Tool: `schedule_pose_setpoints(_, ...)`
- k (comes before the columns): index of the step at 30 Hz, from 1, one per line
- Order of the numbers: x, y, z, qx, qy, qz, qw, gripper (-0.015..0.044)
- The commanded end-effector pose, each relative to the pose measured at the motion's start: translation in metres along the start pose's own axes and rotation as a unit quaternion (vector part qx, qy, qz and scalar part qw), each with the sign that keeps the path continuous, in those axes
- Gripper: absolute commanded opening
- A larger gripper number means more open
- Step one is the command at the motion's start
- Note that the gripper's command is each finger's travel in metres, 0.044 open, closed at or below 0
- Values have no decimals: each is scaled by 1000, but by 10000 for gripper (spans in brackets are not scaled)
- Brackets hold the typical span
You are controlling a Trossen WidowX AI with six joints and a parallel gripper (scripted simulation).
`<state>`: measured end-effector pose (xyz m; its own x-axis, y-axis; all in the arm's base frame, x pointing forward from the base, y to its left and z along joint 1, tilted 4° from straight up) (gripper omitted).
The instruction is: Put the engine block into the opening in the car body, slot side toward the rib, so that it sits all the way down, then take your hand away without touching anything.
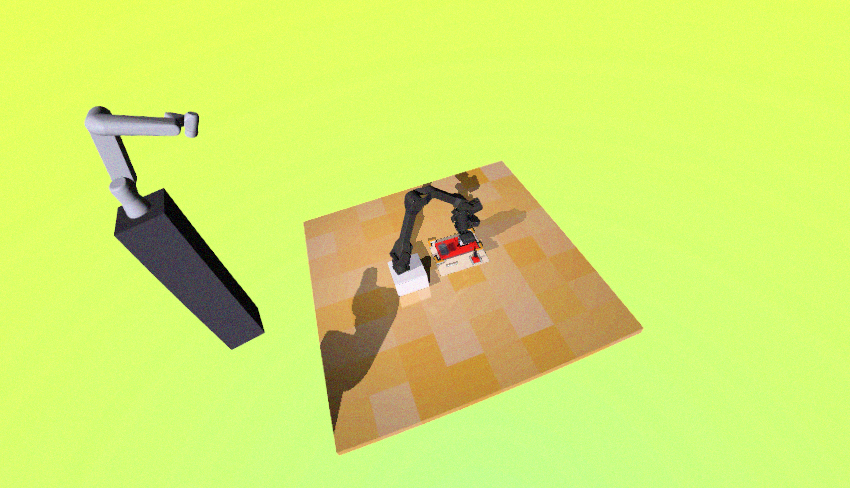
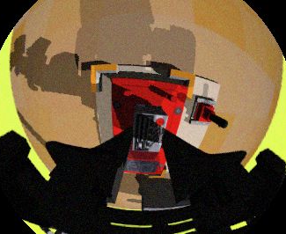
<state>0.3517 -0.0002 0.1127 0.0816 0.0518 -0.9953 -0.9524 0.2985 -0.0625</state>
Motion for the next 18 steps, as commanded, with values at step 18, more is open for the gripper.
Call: schedule_pose_setpoints(18, 6, 0, 0, -1, -1, 0, 1000, 159)
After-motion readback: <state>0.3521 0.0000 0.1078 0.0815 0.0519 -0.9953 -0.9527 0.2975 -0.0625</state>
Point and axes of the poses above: the point midway between the two fingers, 35 mm back from their tips, its own x axis out along the fingers, its own z axis across the jaws, y = z × x, the point moved 9 cm from there along -x, back along the fingers, and after that the axes turned 3 degrees about x, right-handed, at the moved point
